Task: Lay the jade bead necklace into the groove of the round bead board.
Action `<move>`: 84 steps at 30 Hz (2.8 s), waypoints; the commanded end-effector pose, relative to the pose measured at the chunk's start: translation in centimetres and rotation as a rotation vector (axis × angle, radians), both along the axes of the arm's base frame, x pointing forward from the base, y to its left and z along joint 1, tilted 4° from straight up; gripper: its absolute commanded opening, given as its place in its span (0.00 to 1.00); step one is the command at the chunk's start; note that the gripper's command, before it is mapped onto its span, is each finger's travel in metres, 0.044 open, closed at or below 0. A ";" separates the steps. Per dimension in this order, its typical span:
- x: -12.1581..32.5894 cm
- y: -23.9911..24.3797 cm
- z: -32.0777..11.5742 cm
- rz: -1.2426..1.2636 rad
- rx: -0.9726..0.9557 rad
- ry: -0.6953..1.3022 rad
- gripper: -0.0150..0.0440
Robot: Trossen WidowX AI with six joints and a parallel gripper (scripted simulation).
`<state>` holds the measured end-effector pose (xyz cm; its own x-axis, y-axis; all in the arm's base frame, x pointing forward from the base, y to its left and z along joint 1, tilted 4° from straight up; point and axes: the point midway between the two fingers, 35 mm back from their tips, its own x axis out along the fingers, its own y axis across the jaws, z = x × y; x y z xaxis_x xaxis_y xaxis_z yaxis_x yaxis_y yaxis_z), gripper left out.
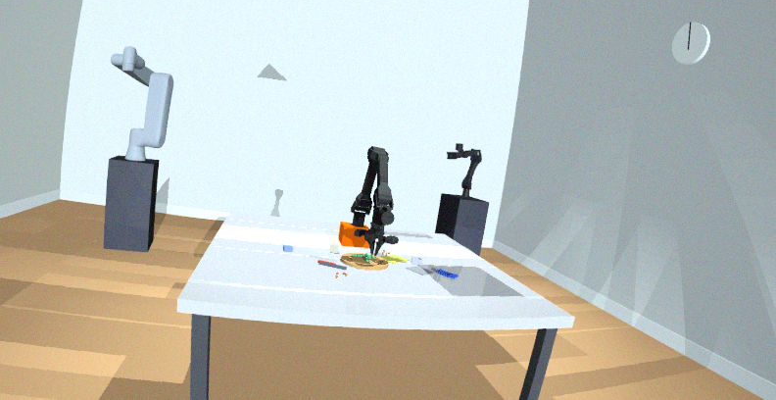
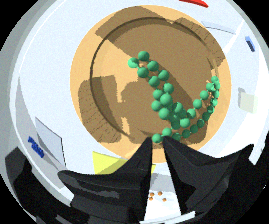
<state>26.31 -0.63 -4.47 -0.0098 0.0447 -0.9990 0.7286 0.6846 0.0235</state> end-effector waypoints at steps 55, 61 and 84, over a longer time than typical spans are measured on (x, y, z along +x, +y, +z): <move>-0.7 -6.7 3.0 -0.789 -0.018 0.049 0.46; -0.7 -6.6 1.5 -0.789 -0.018 0.049 0.46; -0.7 -6.5 -0.7 -0.788 -0.017 0.048 0.46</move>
<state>26.18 -7.31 -4.29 -0.0033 0.0368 -0.9993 0.9996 -0.0288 -0.0043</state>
